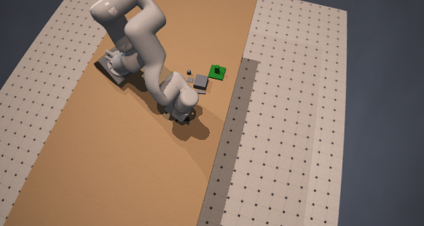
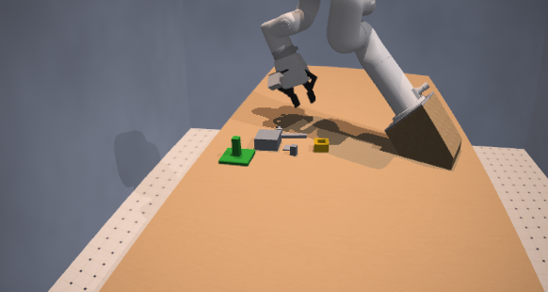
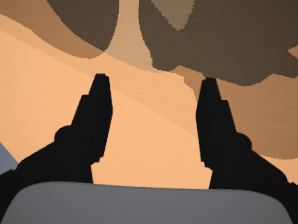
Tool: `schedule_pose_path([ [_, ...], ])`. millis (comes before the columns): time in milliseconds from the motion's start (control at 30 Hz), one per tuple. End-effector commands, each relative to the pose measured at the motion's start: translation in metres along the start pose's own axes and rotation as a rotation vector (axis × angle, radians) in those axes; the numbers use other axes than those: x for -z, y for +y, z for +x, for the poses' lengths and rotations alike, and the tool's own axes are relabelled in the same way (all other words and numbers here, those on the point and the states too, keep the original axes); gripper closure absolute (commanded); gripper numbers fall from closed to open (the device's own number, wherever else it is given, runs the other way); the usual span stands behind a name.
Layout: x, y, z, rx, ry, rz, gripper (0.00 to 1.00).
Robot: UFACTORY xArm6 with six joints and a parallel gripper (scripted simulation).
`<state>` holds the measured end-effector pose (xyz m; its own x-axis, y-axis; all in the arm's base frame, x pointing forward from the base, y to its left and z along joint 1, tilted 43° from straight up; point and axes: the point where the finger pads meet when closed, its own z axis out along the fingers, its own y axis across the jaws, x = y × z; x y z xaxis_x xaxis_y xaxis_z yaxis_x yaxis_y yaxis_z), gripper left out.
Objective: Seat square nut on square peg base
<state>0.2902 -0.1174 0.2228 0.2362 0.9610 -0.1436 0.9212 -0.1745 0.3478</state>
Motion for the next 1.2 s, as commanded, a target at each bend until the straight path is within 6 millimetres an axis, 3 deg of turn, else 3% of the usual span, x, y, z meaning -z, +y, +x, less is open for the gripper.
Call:
schedule_pose_path([
  [0, -0.003, -0.018, 0.054, 0.268, -0.016, 0.024, 0.40],
  [33, -0.004, -0.024, 0.063, 0.333, -0.019, 0.027, 0.40],
  [100, -0.004, -0.024, 0.063, 0.333, -0.019, 0.027, 0.40],
  [300, -0.008, -0.057, 0.110, 0.708, -0.049, 0.027, 0.40],
  [533, -0.012, -0.092, 0.145, 1.101, -0.110, -0.013, 0.40],
  [1167, -0.012, -0.136, 0.188, 1.734, -0.284, -0.195, 0.40],
])
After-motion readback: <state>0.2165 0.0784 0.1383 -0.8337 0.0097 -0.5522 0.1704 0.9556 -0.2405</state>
